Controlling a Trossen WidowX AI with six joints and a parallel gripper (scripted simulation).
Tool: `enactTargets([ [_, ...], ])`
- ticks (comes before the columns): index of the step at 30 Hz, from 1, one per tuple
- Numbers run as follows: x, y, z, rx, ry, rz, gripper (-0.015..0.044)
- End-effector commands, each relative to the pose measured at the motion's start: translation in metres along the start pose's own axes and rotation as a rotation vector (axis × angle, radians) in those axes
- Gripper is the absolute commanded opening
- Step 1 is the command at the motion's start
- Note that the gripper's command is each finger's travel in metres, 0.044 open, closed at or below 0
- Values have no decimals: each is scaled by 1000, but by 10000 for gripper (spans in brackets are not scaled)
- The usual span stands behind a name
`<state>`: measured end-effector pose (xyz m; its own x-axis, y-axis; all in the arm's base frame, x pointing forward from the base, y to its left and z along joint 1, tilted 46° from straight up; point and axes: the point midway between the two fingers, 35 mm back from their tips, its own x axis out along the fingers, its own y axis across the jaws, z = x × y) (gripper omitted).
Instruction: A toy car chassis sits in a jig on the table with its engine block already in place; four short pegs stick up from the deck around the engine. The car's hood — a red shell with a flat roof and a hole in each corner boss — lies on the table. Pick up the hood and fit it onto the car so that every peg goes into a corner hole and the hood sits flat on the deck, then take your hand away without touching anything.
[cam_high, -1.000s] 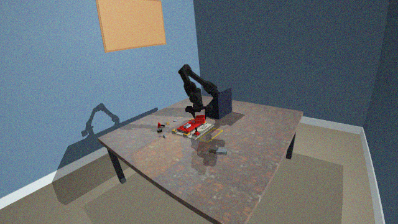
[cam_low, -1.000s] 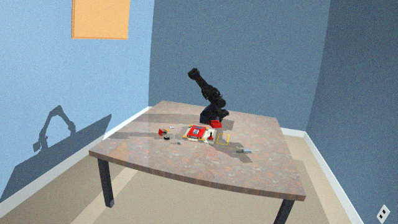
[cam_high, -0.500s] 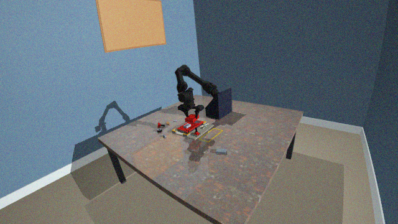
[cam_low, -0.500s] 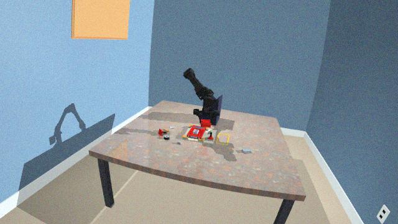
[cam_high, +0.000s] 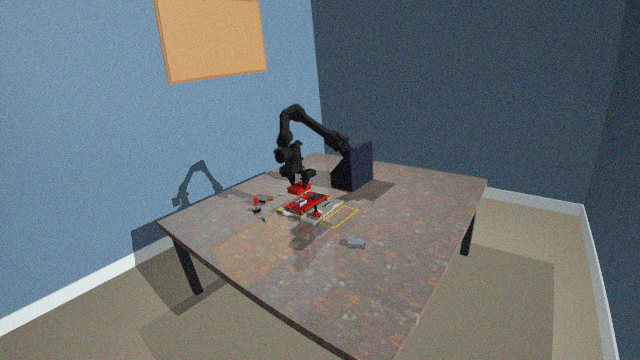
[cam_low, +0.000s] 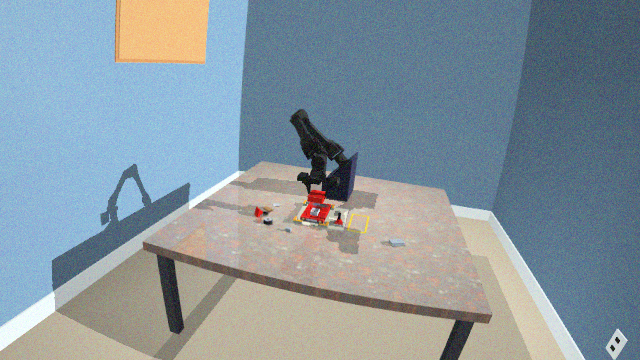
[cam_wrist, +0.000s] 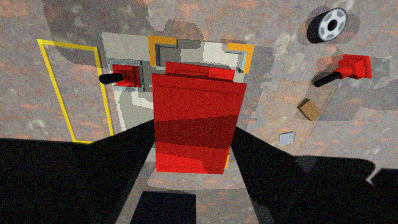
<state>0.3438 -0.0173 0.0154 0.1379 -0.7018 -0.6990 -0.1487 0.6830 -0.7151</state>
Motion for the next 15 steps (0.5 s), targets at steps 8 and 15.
enactTargets([
  [8,27,-1,-1,6,4,-3,0],
  [15,50,-4,-3,6,5,-5,0],
])
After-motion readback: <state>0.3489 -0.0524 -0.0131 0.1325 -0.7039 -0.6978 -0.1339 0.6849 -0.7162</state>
